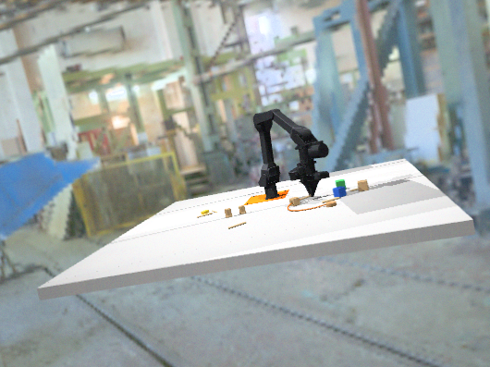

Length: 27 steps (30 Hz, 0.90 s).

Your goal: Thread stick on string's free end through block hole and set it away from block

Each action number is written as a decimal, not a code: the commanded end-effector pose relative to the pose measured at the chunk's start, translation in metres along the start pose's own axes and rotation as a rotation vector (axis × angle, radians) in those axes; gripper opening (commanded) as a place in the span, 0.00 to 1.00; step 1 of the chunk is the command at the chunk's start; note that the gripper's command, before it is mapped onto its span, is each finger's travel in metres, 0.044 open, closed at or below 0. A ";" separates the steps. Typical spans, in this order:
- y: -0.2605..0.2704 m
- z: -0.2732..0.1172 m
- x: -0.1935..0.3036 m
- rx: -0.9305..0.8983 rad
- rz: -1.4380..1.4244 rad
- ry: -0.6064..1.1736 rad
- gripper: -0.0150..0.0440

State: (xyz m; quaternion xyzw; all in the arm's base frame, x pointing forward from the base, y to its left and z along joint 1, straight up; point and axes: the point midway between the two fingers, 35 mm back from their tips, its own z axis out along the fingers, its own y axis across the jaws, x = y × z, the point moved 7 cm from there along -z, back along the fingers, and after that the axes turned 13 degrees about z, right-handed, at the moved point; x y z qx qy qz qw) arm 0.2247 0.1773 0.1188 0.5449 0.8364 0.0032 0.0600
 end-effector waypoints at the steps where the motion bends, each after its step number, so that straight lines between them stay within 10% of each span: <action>1: 0.001 0.000 0.005 -0.001 0.000 -0.004 0.25; 27: -0.005 0.005 0.035 0.013 -0.007 -0.006 0.30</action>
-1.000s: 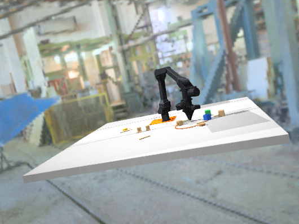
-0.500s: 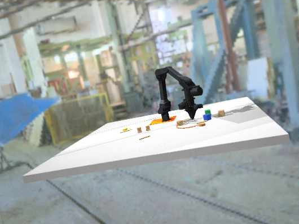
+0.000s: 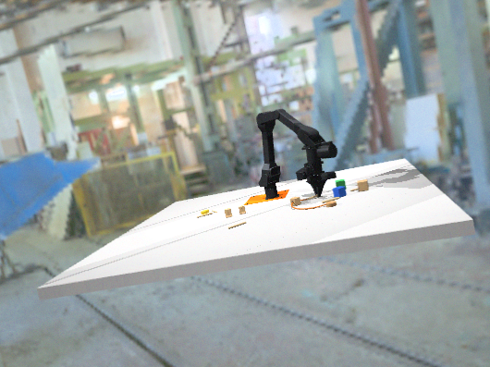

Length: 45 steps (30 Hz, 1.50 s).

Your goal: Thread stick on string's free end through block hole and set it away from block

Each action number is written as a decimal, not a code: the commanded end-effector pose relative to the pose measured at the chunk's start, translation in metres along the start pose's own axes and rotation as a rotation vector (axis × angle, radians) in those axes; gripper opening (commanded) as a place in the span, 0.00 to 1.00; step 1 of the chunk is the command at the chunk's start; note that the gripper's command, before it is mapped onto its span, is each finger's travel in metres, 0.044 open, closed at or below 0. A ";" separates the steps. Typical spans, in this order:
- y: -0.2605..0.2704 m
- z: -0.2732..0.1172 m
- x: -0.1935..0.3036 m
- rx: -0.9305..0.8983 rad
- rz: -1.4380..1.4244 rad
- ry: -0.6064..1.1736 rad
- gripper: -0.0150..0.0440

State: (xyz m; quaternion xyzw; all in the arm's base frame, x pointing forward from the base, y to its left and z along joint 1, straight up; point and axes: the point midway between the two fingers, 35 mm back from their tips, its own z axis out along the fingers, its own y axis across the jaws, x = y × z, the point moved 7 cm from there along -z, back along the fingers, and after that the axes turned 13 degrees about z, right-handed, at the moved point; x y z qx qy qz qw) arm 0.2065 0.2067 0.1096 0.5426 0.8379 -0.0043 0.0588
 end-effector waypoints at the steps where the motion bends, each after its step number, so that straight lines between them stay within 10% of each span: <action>1: 0.000 0.000 0.000 0.000 -0.001 0.000 0.34; 7: 0.002 -0.010 -0.001 -0.001 -0.001 0.000 0.61; 16: 0.003 -0.080 -0.009 -0.004 0.001 0.001 0.61; 25: 0.006 -0.096 -0.010 -0.023 0.003 0.008 1.00; 45: 0.006 -0.103 -0.011 -0.028 0.004 0.011 1.00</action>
